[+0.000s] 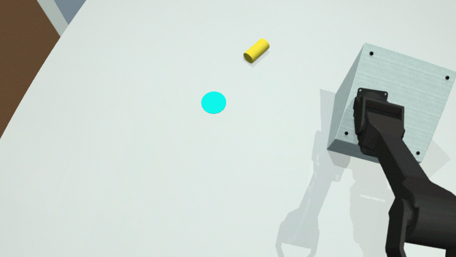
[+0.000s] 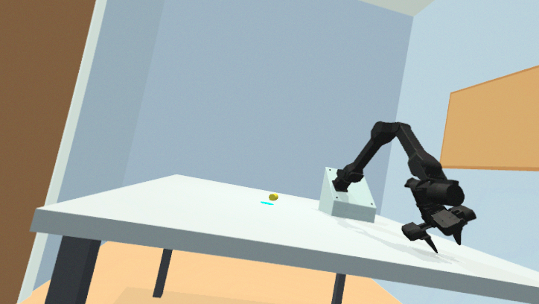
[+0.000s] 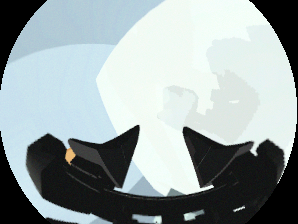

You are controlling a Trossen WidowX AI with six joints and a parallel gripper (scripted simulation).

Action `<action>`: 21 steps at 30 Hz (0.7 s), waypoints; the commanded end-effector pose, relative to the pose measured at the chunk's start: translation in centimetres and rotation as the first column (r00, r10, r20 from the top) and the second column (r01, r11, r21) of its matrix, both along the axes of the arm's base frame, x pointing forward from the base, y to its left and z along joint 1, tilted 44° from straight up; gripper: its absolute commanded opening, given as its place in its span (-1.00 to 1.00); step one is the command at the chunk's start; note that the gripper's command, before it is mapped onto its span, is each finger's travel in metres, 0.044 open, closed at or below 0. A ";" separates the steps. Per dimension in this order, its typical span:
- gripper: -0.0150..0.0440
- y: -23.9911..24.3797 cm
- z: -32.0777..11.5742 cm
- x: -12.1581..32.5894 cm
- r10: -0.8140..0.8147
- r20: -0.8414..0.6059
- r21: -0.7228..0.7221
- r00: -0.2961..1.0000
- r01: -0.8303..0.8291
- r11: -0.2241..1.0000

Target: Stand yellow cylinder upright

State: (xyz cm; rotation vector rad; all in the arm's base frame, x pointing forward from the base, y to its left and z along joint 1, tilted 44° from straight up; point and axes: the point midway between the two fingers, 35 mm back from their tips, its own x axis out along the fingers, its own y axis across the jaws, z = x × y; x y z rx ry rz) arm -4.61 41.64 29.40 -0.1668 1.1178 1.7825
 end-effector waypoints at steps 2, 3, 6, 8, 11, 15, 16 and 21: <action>0.56 -0.1 1.3 5.7 -0.123 0.064 0.068 0.990 0.119 0.991; 0.56 -0.1 1.2 6.9 -0.153 0.067 0.067 0.986 0.148 0.987; 0.56 -0.4 0.8 10.4 -0.242 0.075 0.063 0.967 0.237 0.969; 0.56 -0.4 1.5 12.2 -0.290 0.086 0.104 0.953 0.281 0.954; 0.56 -1.0 1.6 15.2 -0.367 0.095 0.123 0.925 0.355 0.927; 0.56 -2.5 0.0 19.3 -0.460 0.093 0.077 0.883 0.454 0.888; 0.56 -2.9 -0.4 20.3 -0.481 0.091 0.064 0.872 0.477 0.876; 0.56 -4.3 -2.2 25.5 -0.585 0.070 0.009 0.808 0.586 0.810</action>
